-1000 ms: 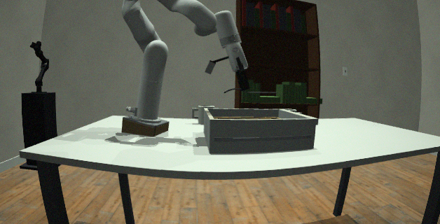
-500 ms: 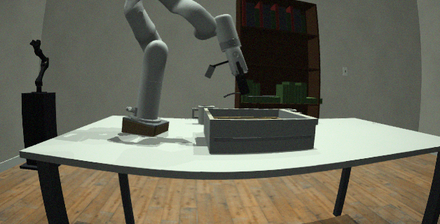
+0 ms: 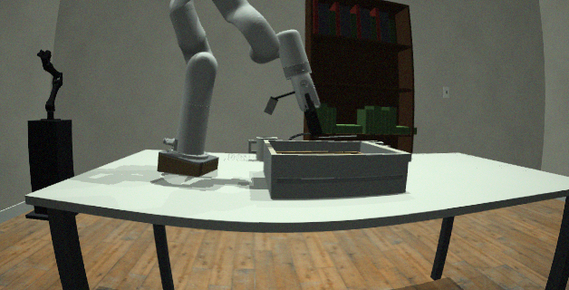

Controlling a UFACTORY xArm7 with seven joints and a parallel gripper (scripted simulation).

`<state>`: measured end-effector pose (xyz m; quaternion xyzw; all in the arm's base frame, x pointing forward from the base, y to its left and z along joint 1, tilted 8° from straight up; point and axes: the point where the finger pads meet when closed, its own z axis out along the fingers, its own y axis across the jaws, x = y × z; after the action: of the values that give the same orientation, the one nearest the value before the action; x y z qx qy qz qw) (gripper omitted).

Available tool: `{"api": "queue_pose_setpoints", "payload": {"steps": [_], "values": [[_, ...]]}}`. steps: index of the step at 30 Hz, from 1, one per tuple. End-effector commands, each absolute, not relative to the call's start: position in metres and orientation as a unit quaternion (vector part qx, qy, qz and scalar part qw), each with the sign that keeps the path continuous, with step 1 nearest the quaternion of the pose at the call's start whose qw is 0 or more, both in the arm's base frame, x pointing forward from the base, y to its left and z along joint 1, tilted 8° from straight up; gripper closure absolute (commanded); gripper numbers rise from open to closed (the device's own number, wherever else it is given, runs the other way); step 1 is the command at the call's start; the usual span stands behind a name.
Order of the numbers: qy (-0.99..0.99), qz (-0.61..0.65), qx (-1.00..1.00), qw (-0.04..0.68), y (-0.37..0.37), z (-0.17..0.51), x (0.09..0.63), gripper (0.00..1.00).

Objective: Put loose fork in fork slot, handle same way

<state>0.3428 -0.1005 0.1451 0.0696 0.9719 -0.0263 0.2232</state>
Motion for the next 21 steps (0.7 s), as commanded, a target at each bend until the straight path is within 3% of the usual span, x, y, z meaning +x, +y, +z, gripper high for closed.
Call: {"api": "queue_pose_setpoints", "payload": {"steps": [1,21], "values": [[0.972,-0.027,0.07,0.225,-0.102,0.132,0.346,0.97],[0.972,-0.027,0.07,0.225,-0.105,0.08,0.353,0.97]]}}
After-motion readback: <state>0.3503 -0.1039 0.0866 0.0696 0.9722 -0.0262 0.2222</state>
